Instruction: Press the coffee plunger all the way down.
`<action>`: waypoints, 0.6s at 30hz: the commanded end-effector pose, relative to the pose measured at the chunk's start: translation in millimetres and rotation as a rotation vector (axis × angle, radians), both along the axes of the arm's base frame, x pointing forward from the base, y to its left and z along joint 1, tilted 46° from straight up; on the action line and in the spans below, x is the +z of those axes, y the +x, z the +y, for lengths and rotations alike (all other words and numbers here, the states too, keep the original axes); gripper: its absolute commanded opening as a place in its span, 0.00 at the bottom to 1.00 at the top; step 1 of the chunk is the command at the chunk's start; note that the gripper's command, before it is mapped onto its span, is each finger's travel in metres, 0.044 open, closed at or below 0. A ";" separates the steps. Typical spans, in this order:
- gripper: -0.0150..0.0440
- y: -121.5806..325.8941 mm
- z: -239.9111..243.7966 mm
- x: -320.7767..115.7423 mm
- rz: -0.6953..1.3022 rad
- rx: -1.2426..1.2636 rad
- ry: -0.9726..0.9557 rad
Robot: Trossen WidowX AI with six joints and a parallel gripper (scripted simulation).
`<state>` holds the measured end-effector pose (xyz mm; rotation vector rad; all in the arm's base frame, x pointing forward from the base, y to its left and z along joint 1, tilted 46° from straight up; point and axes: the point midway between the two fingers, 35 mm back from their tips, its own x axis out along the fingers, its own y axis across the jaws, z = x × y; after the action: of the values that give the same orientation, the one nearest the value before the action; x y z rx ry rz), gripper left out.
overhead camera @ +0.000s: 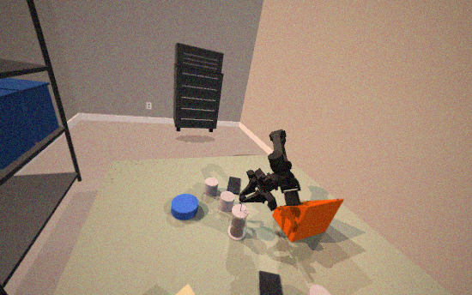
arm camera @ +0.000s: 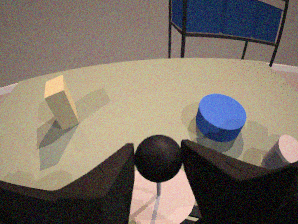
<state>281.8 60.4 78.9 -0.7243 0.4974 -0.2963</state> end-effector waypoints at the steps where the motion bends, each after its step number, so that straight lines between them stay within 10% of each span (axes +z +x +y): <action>1: 0.45 -3.4 -11.8 -16.4 0.037 -0.004 -0.013; 18: 0.45 2.6 -27.9 -26.2 0.027 -0.001 -0.021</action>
<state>286.5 41.0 61.1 -0.7225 0.4897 -0.2860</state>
